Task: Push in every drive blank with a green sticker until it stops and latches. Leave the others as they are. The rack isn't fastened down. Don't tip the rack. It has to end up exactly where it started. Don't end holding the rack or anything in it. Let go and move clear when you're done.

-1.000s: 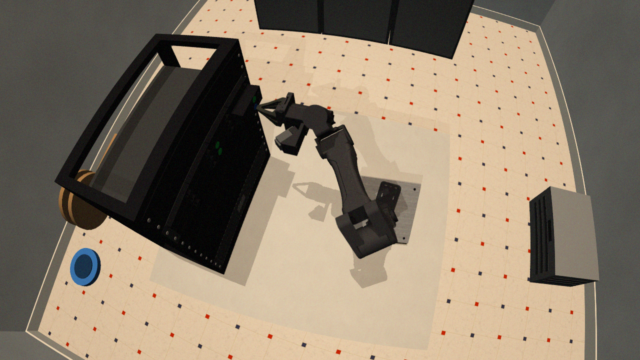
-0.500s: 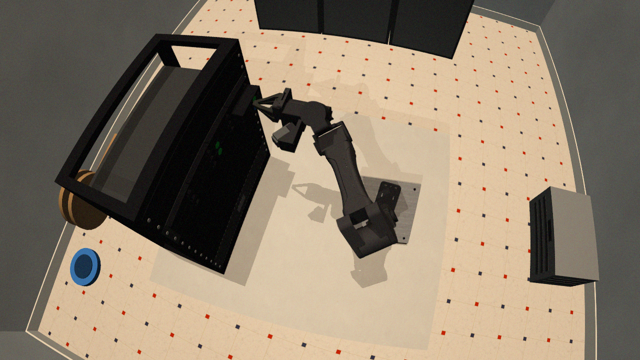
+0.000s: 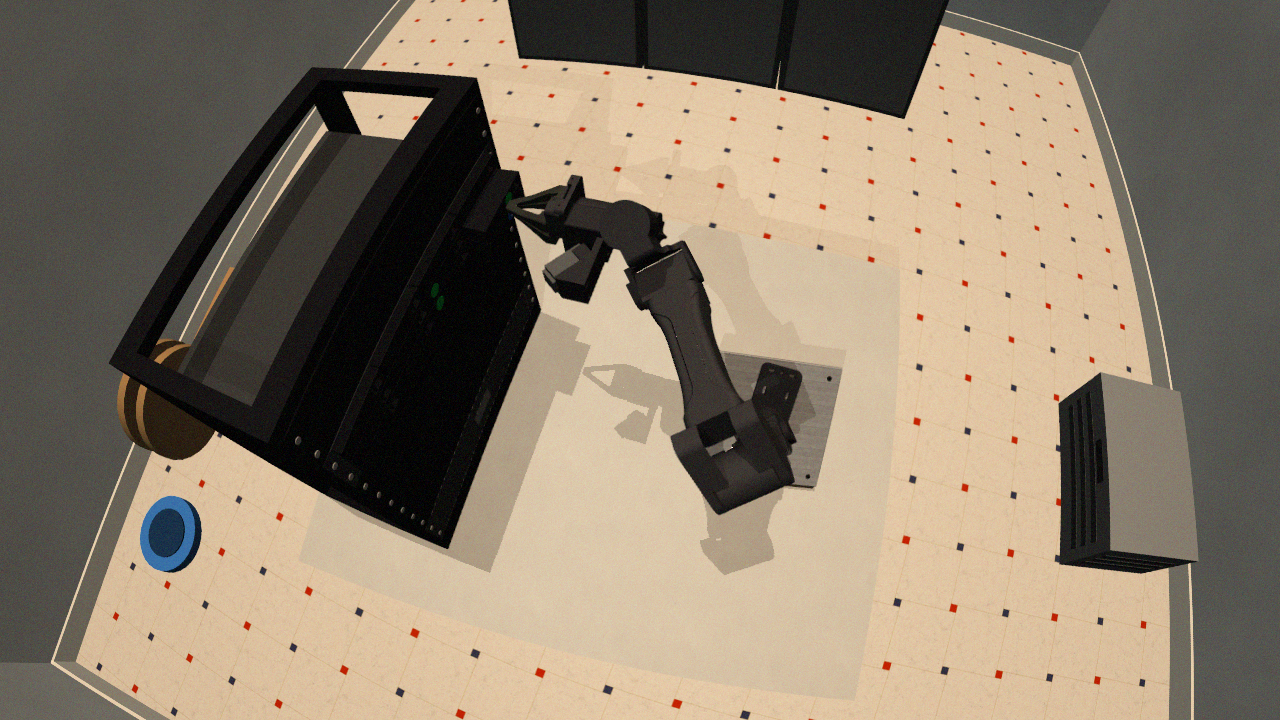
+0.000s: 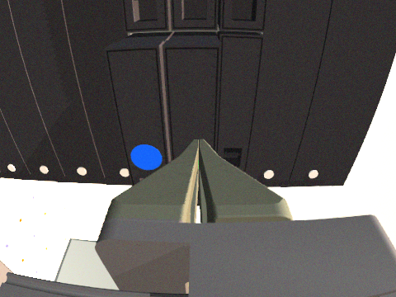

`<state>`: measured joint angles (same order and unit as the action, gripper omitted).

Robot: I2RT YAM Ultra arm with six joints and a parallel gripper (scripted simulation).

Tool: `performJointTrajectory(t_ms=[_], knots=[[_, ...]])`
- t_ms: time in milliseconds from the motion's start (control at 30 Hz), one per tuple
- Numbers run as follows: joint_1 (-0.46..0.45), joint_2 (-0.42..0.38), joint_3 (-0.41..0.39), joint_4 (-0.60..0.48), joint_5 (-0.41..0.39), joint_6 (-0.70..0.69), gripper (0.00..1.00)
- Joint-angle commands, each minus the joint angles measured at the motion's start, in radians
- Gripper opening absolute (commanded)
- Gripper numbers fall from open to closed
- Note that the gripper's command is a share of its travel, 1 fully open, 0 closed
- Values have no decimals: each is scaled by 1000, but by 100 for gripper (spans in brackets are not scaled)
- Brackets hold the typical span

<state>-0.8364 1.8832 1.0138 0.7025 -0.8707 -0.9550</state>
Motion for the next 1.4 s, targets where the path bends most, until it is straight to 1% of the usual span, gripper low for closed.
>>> performJointTrajectory(t_ms=[0,100,133,833,900,967,1100,1367], knots=[[16,26,37,25,25,16,0],[19,30,38,28,28,17,0],[13,4,38,8,29,18,0],[14,7,38,9,29,18,0],[21,14,41,5,31,18,0],[29,38,52,-1,37,20,0],[40,44,72,-12,48,23,0],[41,45,74,-1,48,23,0]])
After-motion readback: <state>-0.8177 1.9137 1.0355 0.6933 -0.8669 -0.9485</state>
